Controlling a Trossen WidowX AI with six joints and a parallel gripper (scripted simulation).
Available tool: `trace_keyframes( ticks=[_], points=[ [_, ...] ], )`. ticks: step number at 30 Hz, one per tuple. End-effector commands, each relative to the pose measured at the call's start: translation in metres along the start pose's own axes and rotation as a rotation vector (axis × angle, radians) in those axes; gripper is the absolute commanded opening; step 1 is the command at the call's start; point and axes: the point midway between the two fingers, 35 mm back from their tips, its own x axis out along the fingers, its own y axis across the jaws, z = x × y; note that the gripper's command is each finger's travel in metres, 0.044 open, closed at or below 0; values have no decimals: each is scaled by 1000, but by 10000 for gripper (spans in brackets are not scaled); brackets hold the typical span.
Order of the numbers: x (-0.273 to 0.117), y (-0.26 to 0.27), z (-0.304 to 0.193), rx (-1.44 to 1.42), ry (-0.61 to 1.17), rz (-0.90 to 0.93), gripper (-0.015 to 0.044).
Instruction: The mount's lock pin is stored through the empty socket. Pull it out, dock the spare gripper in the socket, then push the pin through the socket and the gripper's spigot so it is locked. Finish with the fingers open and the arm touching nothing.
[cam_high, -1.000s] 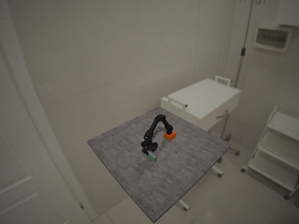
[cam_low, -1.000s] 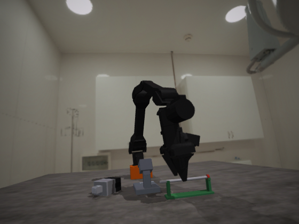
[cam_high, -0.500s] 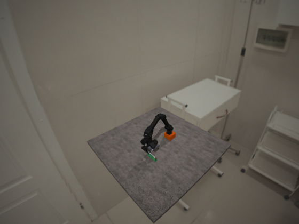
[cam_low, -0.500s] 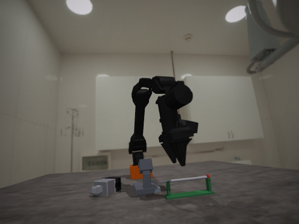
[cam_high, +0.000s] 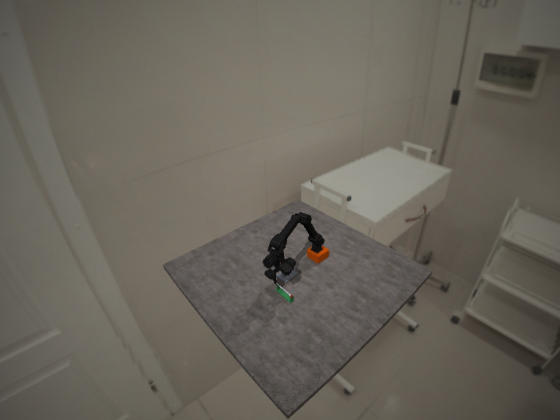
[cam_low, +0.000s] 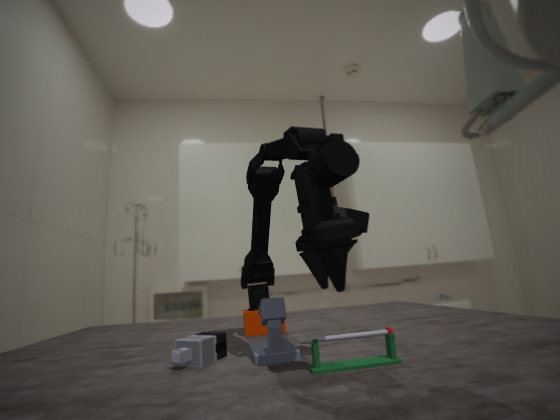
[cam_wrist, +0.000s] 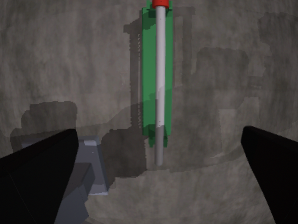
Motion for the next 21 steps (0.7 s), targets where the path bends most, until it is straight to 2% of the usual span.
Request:
trace_keyframes(
  ticks=[1, 6, 9, 21],
  points=[
    [-21, -2, 3, 0, -2, -9, 440],
    [-49, 0, 5, 0, -2, -10, 440],
    [-42, -2, -3, 51, -3, -31, 440],
    [-52, 38, -132, 1051, -20, -336, 440]
  ],
)
